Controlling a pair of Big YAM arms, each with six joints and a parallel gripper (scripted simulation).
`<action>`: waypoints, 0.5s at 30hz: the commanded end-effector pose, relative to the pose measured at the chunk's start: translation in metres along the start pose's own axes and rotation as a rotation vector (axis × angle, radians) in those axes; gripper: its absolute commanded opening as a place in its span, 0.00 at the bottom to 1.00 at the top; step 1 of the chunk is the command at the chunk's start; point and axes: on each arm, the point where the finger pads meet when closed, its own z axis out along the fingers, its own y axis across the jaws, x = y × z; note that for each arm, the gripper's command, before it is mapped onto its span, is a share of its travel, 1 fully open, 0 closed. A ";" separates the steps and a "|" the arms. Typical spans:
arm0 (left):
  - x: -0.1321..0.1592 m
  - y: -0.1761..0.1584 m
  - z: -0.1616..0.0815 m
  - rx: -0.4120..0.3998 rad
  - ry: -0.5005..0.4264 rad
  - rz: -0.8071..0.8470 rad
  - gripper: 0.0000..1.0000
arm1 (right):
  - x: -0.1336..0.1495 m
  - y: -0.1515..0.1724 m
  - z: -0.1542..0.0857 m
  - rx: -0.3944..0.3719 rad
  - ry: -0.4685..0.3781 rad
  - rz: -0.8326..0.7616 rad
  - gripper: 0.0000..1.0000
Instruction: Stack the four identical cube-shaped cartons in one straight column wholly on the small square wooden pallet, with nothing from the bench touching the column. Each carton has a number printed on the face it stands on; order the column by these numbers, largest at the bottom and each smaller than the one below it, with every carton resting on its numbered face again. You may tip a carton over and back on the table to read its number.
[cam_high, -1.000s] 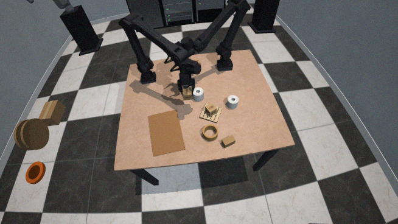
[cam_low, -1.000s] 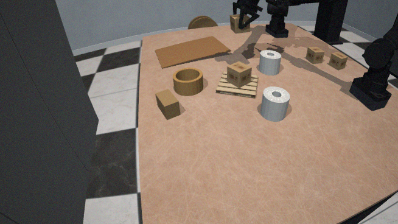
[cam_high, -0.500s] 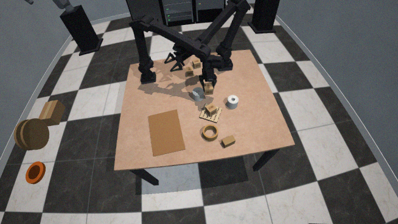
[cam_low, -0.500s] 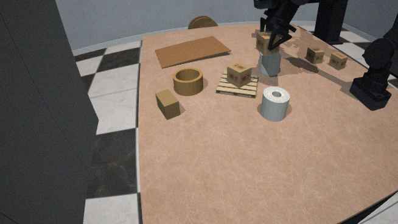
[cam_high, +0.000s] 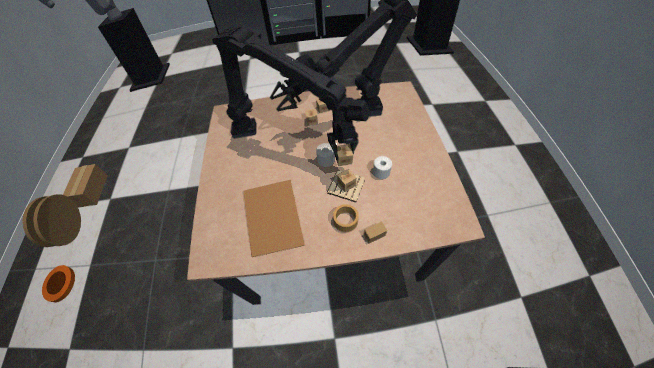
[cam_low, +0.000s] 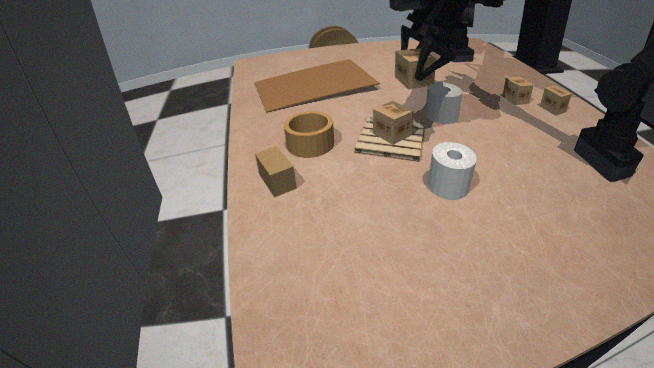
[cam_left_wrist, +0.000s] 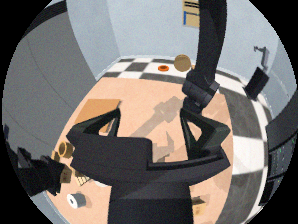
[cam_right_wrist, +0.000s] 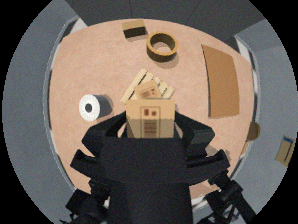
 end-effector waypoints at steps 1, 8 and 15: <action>-0.065 -0.026 -0.001 0.057 -0.027 0.129 1.00 | -0.033 0.004 -0.014 -0.088 -0.057 -0.127 0.50; -0.131 -0.073 -0.065 0.197 0.031 0.335 1.00 | -0.051 0.001 -0.005 -0.189 -0.073 -0.277 0.50; -0.222 -0.041 -0.143 0.132 -0.130 0.409 1.00 | -0.051 0.006 -0.004 -0.231 -0.070 -0.301 0.50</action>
